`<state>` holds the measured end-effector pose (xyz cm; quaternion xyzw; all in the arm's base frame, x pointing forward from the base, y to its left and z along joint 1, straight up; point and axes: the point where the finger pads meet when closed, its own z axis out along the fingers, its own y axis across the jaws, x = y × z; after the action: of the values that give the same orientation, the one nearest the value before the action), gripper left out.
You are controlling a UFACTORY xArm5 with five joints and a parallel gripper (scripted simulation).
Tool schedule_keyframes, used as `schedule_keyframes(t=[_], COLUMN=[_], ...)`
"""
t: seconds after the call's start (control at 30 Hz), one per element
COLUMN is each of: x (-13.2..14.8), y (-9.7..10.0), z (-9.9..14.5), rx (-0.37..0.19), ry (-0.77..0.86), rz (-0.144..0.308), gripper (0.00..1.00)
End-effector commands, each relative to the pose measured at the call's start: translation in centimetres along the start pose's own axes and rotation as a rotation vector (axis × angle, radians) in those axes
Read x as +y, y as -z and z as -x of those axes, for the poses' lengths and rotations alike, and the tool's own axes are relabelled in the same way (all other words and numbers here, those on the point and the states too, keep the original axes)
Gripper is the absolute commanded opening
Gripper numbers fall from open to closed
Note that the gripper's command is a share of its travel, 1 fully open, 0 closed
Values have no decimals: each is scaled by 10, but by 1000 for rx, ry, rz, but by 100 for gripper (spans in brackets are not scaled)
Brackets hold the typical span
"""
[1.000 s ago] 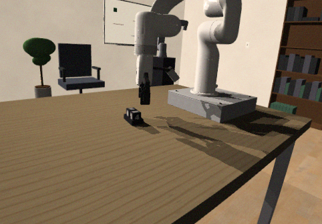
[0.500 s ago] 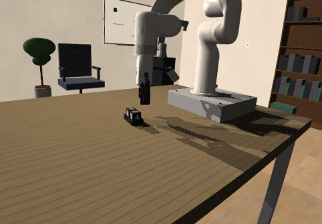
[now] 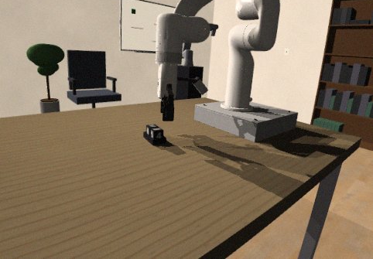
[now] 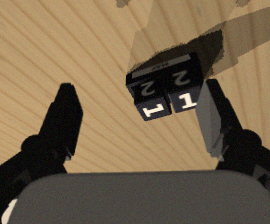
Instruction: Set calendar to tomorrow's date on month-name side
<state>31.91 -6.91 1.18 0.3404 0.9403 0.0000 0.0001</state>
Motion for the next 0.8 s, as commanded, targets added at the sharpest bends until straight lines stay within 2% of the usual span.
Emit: schedule_keyframes(t=[0.0,0.4,0.6,0.77], x=[1,1,1,2], y=[1,1,4,4], z=[1,2,20,22], rx=[-3,-3,-3,-3], ry=[0,0,0,0], rz=[1,1,1,1], gripper=[100,100,100,100])
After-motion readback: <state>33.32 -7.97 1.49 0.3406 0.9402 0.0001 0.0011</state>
